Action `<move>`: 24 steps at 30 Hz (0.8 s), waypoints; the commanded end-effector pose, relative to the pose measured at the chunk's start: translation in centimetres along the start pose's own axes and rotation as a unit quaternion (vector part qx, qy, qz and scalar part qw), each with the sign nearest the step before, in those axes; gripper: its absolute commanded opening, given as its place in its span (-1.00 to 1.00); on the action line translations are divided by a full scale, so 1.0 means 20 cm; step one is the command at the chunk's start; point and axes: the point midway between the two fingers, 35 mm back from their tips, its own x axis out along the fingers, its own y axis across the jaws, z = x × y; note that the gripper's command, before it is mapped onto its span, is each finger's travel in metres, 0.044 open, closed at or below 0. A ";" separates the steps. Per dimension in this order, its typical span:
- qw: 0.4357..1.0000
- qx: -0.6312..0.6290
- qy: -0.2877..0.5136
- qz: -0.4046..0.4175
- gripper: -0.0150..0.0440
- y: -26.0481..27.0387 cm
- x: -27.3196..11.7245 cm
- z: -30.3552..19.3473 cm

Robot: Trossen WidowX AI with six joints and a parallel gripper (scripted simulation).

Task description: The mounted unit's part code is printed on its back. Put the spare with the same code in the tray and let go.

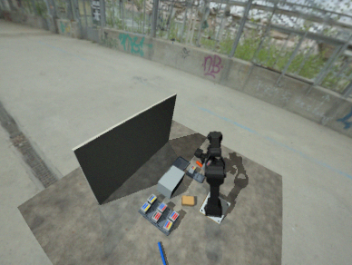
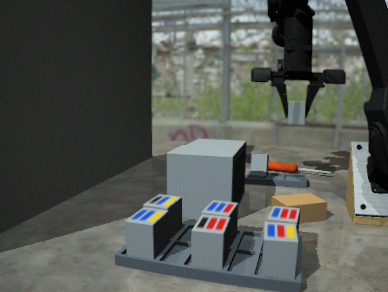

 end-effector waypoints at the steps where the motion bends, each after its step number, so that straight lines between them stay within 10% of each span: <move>1: 1.000 -0.003 -0.004 0.000 -0.49 0.00 -0.06 0.01; 24: 1.000 -0.001 -0.010 0.002 -0.49 0.43 -0.12 0.11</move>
